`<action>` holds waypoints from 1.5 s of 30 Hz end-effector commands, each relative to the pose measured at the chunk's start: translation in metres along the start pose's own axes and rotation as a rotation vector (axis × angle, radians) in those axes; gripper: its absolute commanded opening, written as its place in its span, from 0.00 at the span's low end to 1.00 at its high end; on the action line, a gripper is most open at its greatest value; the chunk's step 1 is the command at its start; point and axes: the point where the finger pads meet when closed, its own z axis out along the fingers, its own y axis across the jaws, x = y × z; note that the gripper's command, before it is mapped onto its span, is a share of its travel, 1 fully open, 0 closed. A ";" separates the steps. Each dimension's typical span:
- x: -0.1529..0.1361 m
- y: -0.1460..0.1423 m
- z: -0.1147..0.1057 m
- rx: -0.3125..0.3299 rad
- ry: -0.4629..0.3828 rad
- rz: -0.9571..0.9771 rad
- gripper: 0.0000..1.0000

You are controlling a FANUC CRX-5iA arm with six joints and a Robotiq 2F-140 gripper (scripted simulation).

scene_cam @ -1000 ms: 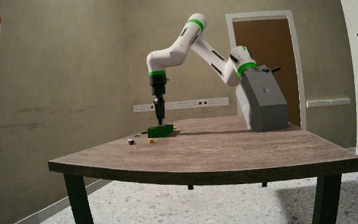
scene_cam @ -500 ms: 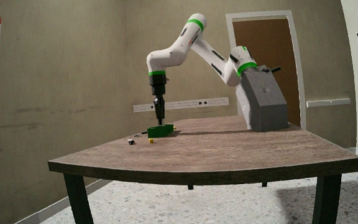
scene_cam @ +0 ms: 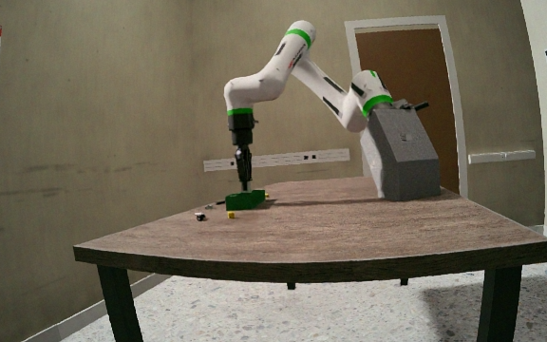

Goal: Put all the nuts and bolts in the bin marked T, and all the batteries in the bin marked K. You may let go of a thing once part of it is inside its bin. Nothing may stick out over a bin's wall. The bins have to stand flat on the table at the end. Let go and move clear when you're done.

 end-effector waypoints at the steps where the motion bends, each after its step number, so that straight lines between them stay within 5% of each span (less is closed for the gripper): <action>1: 0.000 0.000 0.000 0.000 0.000 0.000 0.15; 28: 0.000 0.000 -0.028 0.000 0.000 0.000 0.15; 39: 0.000 0.000 -0.060 0.000 0.000 0.000 0.15; 45: -0.002 -0.020 -0.060 0.000 0.000 0.000 0.15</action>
